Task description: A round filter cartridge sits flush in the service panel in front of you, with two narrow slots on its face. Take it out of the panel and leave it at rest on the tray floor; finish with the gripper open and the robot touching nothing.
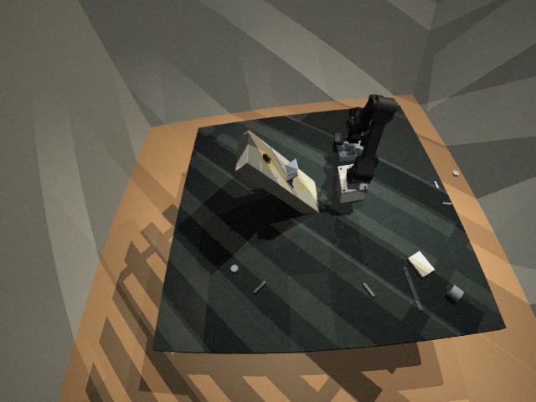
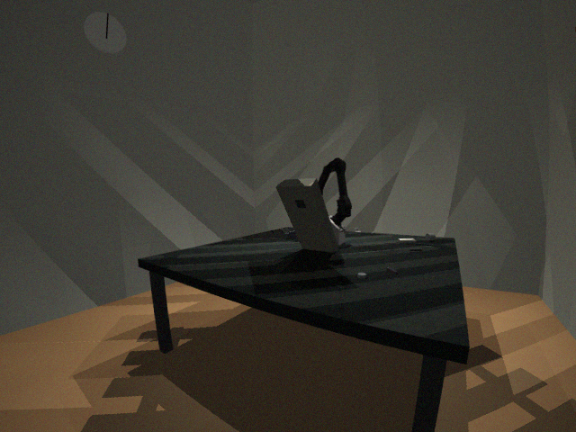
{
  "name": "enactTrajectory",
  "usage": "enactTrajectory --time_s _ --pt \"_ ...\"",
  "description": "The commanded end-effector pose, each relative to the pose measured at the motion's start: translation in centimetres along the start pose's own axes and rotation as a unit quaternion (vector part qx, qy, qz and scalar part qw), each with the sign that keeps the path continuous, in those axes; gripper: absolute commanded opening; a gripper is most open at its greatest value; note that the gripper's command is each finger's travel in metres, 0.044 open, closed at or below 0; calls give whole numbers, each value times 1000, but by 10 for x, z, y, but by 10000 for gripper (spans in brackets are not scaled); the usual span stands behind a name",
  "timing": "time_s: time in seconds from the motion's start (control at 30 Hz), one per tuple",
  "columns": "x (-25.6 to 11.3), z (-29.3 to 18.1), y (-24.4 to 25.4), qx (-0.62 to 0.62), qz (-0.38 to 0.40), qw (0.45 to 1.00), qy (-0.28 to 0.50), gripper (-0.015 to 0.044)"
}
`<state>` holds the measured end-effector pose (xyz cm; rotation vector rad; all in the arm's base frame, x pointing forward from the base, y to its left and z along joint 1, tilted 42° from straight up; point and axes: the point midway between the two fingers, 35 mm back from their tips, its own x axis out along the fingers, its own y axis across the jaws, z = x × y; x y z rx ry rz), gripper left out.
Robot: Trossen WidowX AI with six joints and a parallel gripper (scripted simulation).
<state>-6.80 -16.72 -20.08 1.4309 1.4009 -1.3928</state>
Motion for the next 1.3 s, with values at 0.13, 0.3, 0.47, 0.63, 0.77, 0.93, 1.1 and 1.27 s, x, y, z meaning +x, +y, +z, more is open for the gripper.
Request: enactTrajectory --time_s 0.13,0.3,0.47,0.63,0.77,0.93,1.1,1.27 --pt "-59 35 1 1 1 1000 -8 440" --pt "-50 34 0 2 -1 1000 -13 440" --pt "-50 34 0 2 -1 1000 -13 440" --pt "-50 34 0 2 -1 1000 -13 440" --pt "-50 34 0 2 -1 1000 -13 440" --pt "-50 34 0 2 -1 1000 -13 440" --pt "-50 34 0 2 -1 1000 -13 440" --pt "-50 34 0 2 -1 1000 -13 440"
